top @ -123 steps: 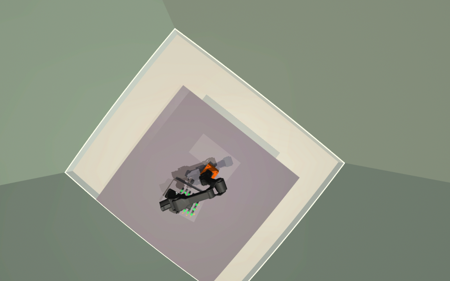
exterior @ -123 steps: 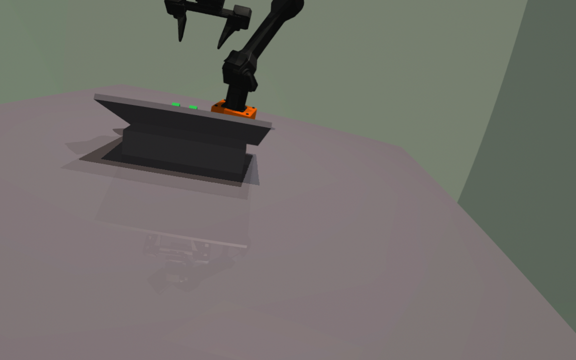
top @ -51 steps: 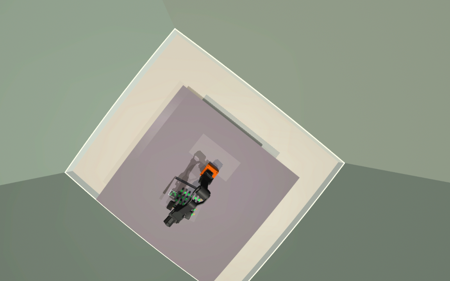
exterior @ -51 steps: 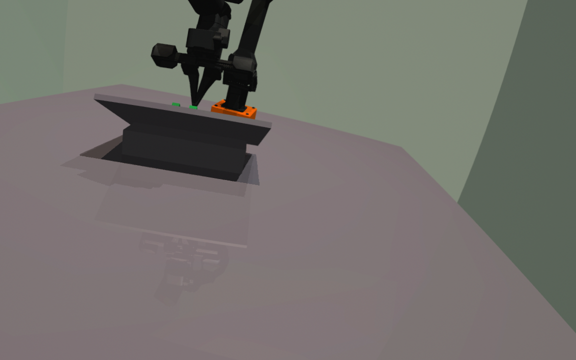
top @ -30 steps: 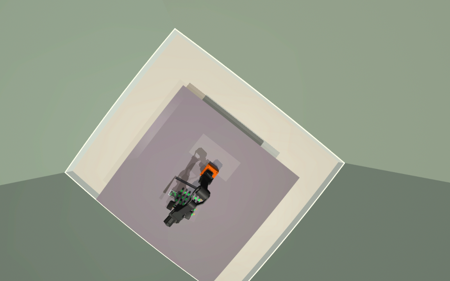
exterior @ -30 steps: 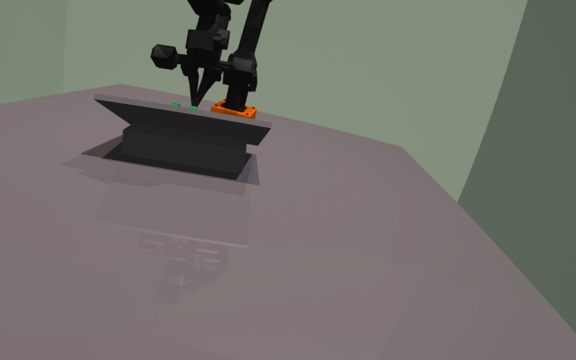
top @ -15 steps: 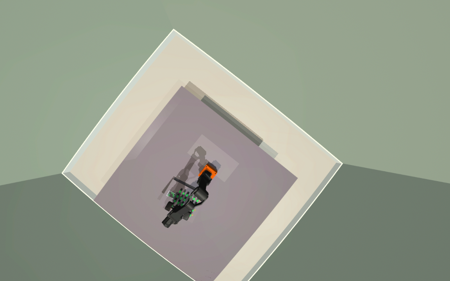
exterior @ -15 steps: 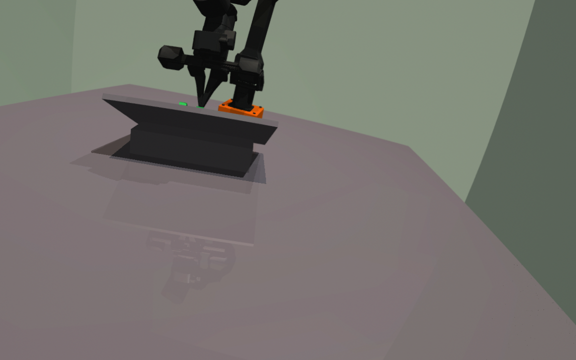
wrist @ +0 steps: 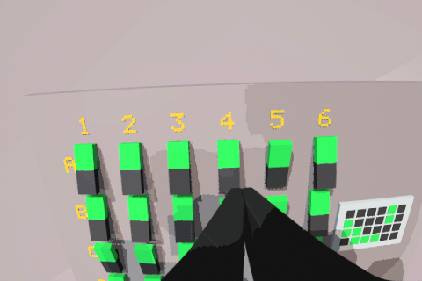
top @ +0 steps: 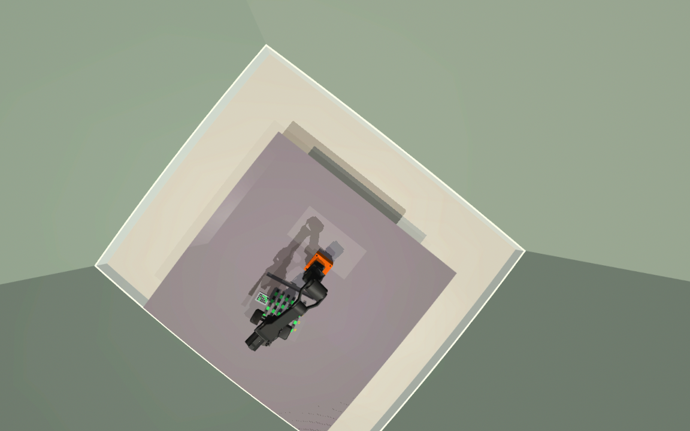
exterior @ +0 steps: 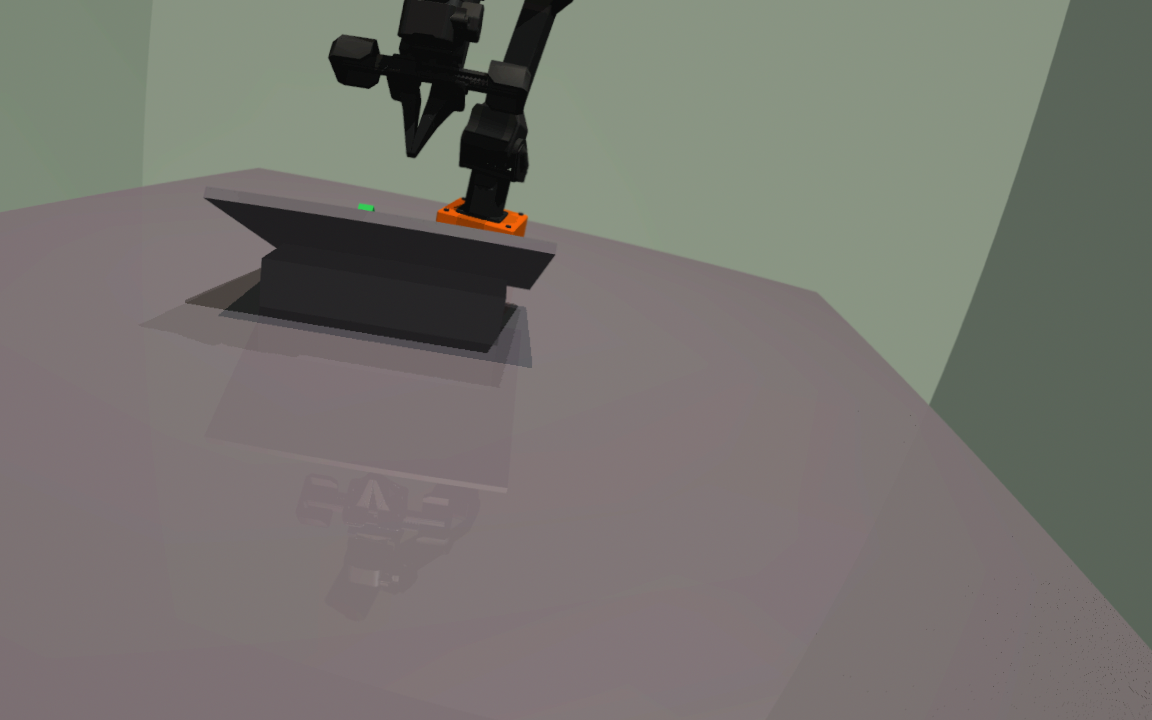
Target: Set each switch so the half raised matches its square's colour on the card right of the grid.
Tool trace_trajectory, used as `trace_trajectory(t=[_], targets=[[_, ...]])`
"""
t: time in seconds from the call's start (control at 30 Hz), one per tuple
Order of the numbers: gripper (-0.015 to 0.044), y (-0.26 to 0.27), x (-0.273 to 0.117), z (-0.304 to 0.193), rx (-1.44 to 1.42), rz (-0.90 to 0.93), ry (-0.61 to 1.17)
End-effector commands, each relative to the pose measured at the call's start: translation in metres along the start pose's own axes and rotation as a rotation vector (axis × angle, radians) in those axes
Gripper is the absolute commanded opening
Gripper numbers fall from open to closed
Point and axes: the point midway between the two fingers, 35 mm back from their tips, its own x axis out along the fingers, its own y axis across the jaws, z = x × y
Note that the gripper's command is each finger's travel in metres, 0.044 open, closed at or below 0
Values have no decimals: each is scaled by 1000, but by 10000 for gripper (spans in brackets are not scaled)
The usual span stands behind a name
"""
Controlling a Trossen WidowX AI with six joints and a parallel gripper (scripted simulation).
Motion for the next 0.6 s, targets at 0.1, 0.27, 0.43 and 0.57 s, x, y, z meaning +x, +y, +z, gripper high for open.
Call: trace_trajectory(t=[0.1,0.27,0.43,0.57], targets=[[0,19,-8,-10,-2,9,13],[0,71,-9,-39,1,12,19],[0,99,-10,-62,3,17,11],[0,99,-7,-62,3,17,9]])
